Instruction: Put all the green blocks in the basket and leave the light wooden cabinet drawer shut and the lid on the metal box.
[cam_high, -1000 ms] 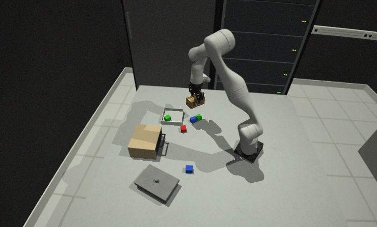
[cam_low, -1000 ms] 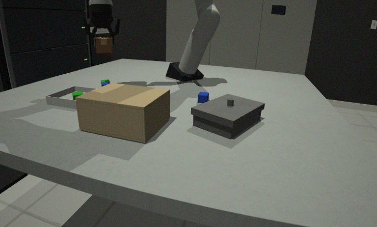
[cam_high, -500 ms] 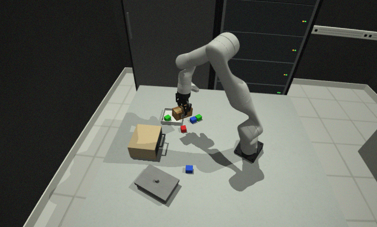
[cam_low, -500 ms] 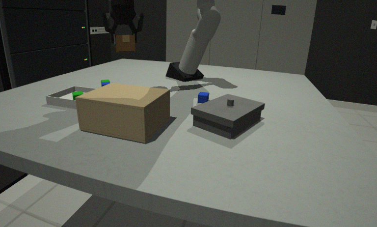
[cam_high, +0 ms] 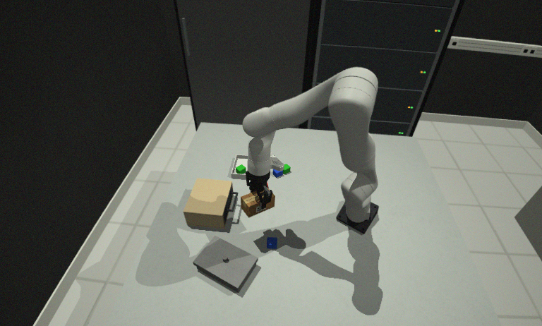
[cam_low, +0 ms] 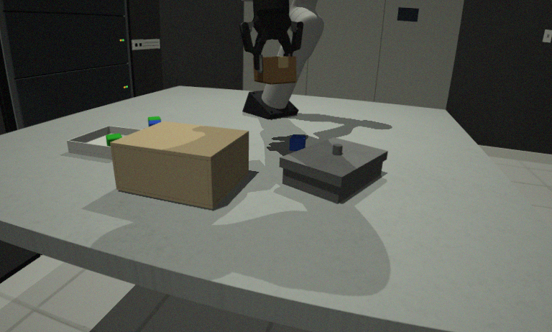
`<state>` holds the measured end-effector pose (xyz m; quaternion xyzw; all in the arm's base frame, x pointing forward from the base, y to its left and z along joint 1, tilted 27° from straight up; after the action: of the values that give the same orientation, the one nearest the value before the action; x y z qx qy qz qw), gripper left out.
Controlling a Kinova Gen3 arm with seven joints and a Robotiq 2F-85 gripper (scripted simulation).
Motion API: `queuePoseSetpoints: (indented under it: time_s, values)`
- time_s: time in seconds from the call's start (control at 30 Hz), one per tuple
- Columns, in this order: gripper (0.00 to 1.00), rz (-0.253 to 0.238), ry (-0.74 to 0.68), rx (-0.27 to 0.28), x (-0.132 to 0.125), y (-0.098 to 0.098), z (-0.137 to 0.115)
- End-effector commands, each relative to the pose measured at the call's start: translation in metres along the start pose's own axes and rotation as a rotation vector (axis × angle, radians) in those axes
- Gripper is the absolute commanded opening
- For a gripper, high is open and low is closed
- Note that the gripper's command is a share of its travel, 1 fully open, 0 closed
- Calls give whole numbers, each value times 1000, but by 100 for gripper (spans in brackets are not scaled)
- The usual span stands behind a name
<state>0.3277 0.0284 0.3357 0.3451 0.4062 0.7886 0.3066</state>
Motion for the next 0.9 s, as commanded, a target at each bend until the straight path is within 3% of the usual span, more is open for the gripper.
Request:
queuePoseSetpoints:
  time_s: [0.0,0.13,0.27,0.87]
  values:
    - [67,-40,19,18,71,-2,13]
    - [67,-47,14,40,137,-14,8]
    - [67,-55,14,51,164,-21,2]
    - [67,-63,9,59,174,-25,-5]
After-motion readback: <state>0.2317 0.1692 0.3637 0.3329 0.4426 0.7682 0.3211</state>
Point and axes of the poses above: the point where the finger pads meet when closed, its own y axis back along the fingers, its own x axis across the jaws, z = x × y, the point moved 7 cm from there along y, back along the fingers, and after that the axes turned 12 degrees about -y, right-handed, at the moved point
